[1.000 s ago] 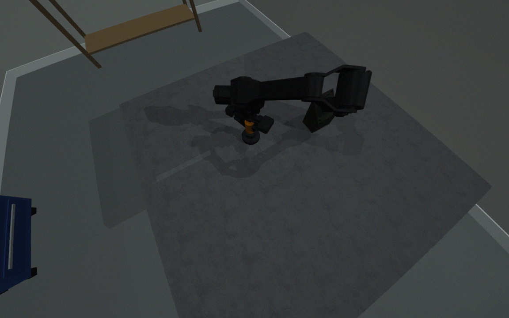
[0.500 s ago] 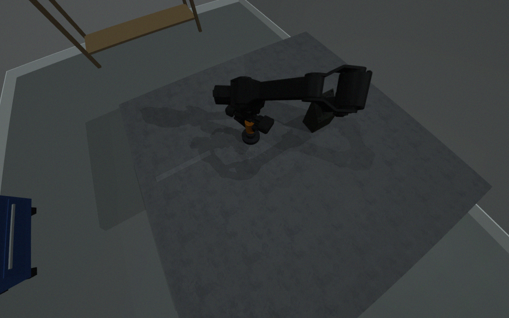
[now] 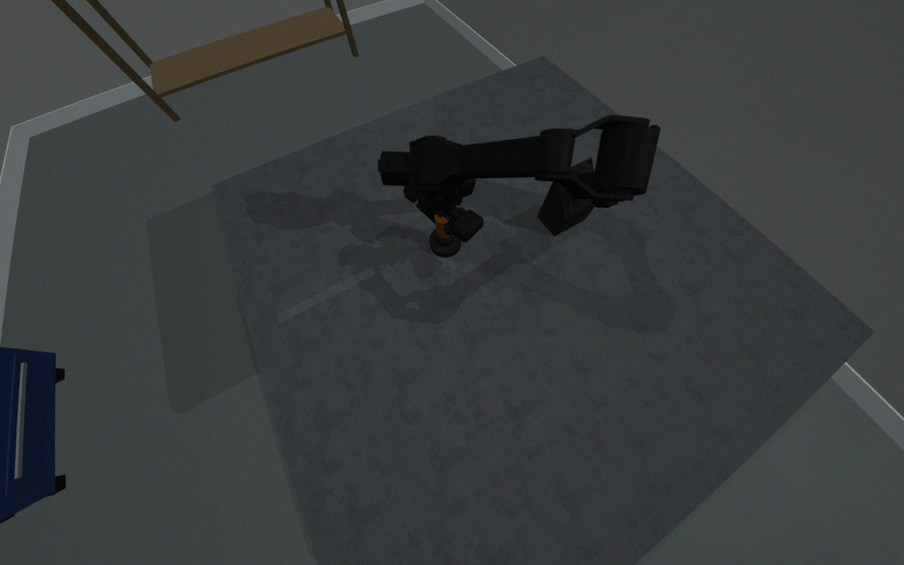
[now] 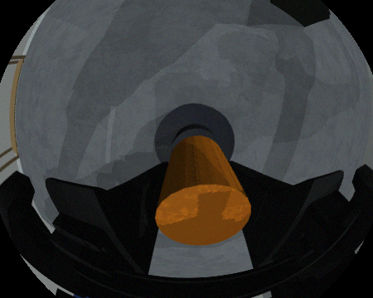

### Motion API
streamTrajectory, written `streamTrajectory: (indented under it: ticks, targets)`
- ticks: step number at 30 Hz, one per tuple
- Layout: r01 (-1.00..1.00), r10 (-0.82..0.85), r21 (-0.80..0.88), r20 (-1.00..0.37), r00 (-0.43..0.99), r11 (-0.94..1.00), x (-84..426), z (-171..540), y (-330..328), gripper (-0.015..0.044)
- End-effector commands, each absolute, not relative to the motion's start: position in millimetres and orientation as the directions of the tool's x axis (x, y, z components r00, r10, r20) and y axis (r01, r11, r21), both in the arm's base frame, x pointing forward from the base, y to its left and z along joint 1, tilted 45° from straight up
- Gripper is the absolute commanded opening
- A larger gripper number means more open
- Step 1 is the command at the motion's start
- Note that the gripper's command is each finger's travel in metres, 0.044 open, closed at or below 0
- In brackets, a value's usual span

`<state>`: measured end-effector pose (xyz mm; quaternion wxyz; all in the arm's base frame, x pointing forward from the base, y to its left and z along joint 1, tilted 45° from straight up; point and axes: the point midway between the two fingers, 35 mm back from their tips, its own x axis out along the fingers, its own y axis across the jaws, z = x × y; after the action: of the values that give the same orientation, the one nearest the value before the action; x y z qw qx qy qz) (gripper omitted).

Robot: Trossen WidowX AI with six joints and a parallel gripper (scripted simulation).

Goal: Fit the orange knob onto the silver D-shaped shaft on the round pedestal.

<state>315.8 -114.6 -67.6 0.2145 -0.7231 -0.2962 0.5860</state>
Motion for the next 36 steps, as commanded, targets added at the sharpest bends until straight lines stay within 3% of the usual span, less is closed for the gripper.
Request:
streamTrajectory:
  ticks: [1, 16, 24, 36]
  targets:
    - [0.173, 0.681, -0.659, -0.718, 0.143, -0.732, 317.0, -67.5, -114.4, 0.0]
    - [0.173, 0.681, -0.659, -0.718, 0.143, -0.732, 316.7, -63.3, -116.4, 0.0]
    - [-0.034, 0.681, -0.691, -0.718, 0.143, -0.722, 316.2, -65.2, -117.0, 0.0]
    - [-0.034, 0.681, -0.691, -0.718, 0.143, -0.722, 317.1, -67.4, -114.1, 0.0]
